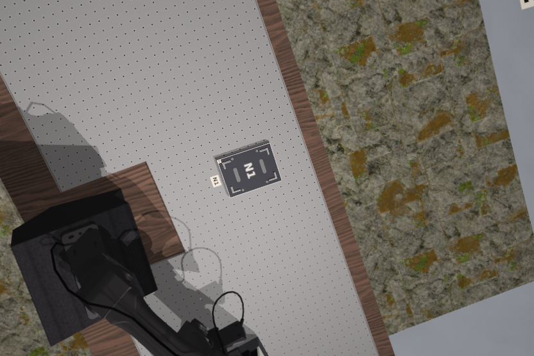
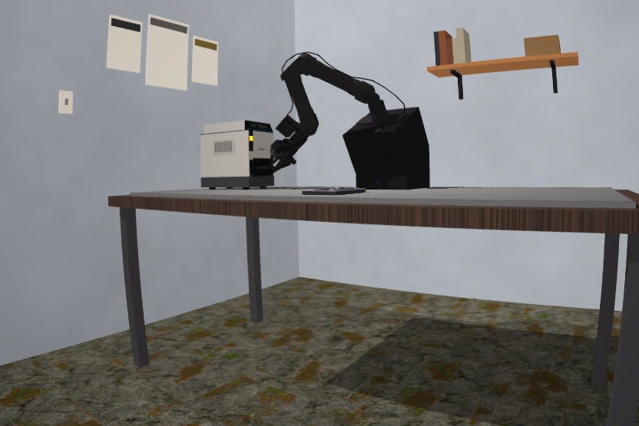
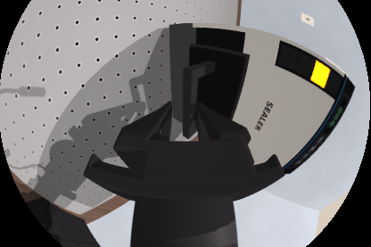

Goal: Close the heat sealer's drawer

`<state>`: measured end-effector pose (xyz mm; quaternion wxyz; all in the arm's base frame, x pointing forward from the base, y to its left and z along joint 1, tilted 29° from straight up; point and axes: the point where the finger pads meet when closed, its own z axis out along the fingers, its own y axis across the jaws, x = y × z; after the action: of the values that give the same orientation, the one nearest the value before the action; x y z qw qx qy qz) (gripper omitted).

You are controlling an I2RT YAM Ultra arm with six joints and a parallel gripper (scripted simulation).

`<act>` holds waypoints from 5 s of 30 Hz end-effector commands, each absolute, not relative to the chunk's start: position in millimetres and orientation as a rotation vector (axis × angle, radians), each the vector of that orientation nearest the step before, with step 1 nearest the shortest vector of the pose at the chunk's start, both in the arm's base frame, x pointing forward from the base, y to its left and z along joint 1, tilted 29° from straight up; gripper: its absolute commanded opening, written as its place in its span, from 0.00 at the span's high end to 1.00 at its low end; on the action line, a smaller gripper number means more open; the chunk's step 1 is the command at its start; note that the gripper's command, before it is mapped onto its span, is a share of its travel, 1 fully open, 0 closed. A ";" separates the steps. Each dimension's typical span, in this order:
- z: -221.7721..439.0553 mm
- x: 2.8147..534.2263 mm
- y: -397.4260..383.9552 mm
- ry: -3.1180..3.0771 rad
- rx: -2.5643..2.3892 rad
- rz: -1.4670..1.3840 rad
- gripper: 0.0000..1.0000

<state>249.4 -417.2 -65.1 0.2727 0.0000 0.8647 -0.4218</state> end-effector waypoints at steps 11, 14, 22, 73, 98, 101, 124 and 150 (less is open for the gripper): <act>-38.3 252.8 -435.1 2.257 0.032 -1.212 0.70; -38.3 252.8 -435.1 2.257 0.032 -1.212 0.70; -38.3 252.8 -435.1 2.257 0.032 -1.212 0.70; -17.3 210.4 -366.6 2.295 0.027 -1.167 0.70; -6.4 211.9 -370.8 2.270 0.026 -1.195 0.70; -6.4 211.9 -370.8 2.270 0.026 -1.195 0.70; -6.4 211.9 -370.8 2.270 0.026 -1.195 0.70; 14.4 171.3 -301.1 2.322 0.015 -1.145 0.70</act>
<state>181.0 -308.0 5.8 0.2741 0.0026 0.8632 -0.4240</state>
